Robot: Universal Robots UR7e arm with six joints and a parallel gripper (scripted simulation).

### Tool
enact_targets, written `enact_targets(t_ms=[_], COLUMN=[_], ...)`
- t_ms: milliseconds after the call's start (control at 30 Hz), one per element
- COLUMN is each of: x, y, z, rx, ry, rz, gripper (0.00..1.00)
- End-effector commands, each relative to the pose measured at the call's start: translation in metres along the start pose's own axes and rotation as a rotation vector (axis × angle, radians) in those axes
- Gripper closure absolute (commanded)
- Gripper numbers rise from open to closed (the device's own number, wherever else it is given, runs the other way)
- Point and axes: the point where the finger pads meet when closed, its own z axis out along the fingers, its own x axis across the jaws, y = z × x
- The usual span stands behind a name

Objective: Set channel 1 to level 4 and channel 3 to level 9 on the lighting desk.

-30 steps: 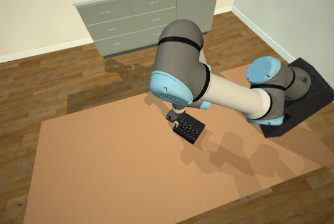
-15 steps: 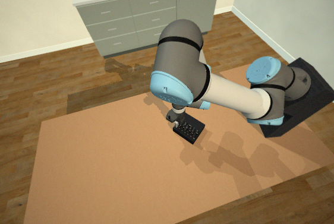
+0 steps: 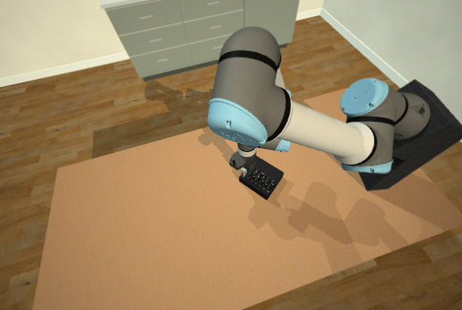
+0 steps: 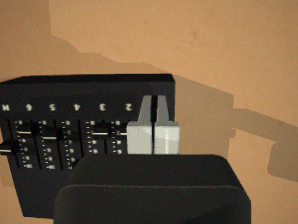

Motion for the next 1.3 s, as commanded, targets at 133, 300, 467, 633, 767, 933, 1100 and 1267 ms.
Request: enact_targets(t_ms=[133,300,467,633,767,933,1100,1267], x=[0.0021,0.0021,0.0021,0.0021,0.0021,0.0022,0.0022,0.0022], y=[-0.0022,-0.0022,-0.0022,-0.0022,-0.0022,-0.0022,-0.0022,-0.0022], z=[-0.0004,-0.0004,-0.0004,-0.0004,-0.0004,0.0006,0.0021,0.0055], rx=[0.003,0.003,0.003,0.003,0.003,0.003,0.003,0.003], ry=[0.003,0.003,0.003,0.003,0.003,0.003,0.003,0.003], rz=[-0.002,-0.002,-0.002,-0.002,-0.002,-0.002,-0.002,-0.002], gripper=[1.00,1.00,1.00,1.00,1.00,1.00,1.00,1.00])
